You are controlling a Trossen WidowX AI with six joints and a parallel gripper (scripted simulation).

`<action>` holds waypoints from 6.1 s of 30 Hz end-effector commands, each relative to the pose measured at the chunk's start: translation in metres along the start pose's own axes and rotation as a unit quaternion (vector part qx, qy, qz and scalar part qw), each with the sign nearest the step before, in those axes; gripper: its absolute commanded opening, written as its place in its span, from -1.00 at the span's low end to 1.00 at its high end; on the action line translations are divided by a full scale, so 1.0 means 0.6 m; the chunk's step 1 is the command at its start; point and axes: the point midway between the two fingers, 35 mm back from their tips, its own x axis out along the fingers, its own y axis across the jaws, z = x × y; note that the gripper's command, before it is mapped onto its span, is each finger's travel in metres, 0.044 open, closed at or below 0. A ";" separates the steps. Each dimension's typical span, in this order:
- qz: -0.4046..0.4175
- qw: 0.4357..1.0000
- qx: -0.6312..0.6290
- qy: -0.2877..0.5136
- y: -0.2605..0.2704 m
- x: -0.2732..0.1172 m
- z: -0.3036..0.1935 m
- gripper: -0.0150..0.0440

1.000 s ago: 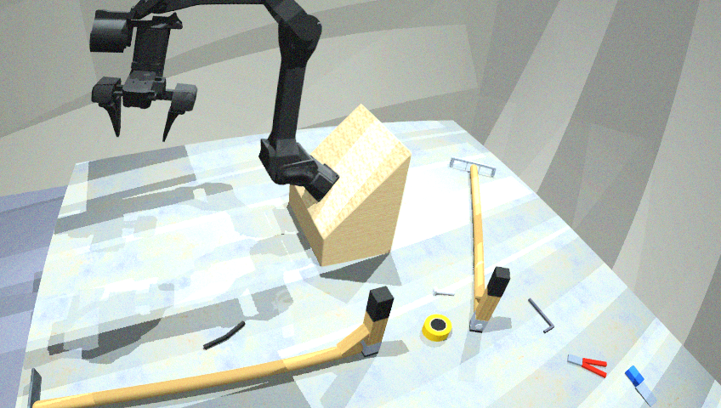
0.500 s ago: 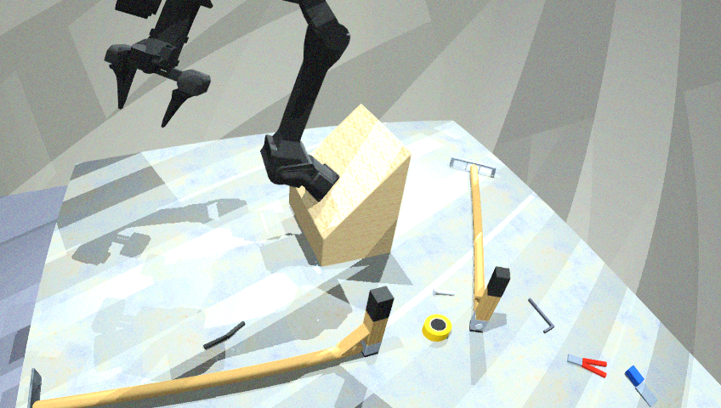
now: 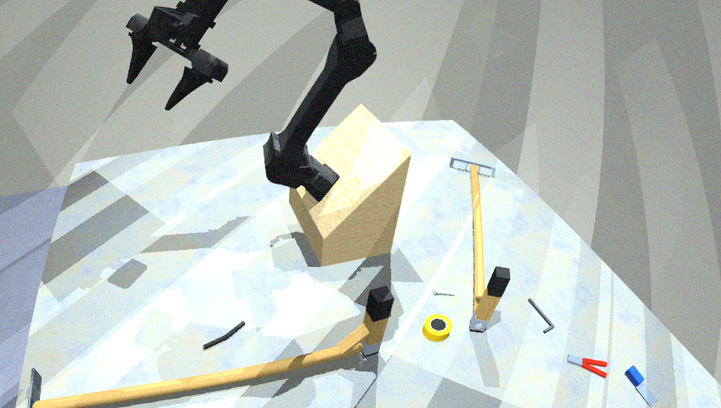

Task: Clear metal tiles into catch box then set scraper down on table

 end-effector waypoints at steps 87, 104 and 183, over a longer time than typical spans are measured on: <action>-0.011 0.989 0.133 -0.066 0.018 0.013 0.015 1.00; 0.009 0.997 0.073 0.004 -0.013 0.057 -0.029 1.00; 0.256 0.845 -0.395 0.253 -0.040 0.252 -0.189 1.00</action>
